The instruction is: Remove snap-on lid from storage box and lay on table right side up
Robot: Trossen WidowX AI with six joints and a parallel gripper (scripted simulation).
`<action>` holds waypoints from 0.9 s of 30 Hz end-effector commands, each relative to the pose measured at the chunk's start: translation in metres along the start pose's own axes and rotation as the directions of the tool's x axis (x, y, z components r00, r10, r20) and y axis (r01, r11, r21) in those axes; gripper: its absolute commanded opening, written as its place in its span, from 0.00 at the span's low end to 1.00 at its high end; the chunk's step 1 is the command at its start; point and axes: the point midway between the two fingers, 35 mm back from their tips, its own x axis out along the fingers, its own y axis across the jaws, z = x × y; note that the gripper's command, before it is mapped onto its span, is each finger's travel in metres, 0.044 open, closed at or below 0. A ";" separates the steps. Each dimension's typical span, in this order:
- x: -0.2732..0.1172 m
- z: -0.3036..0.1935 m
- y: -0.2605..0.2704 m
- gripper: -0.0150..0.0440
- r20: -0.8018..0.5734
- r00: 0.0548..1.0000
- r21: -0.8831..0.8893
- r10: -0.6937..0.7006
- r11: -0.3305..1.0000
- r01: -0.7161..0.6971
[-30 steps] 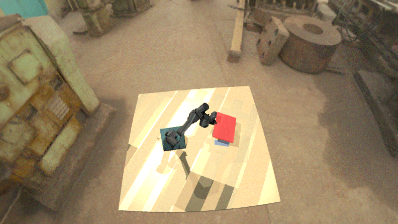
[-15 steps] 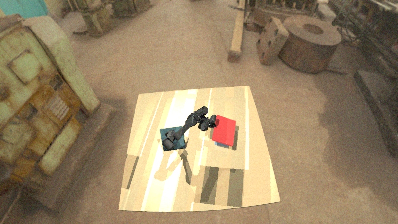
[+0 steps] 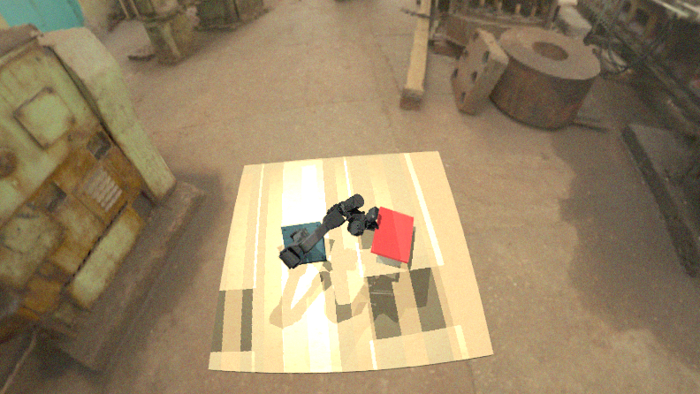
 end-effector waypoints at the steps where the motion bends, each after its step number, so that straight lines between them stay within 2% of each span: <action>1: -0.001 0.009 -0.001 0.25 -0.006 1.000 -0.005 0.002 1.000 -0.002; 27: -0.002 0.061 -0.002 0.25 -0.005 1.000 -0.008 0.002 1.000 -0.002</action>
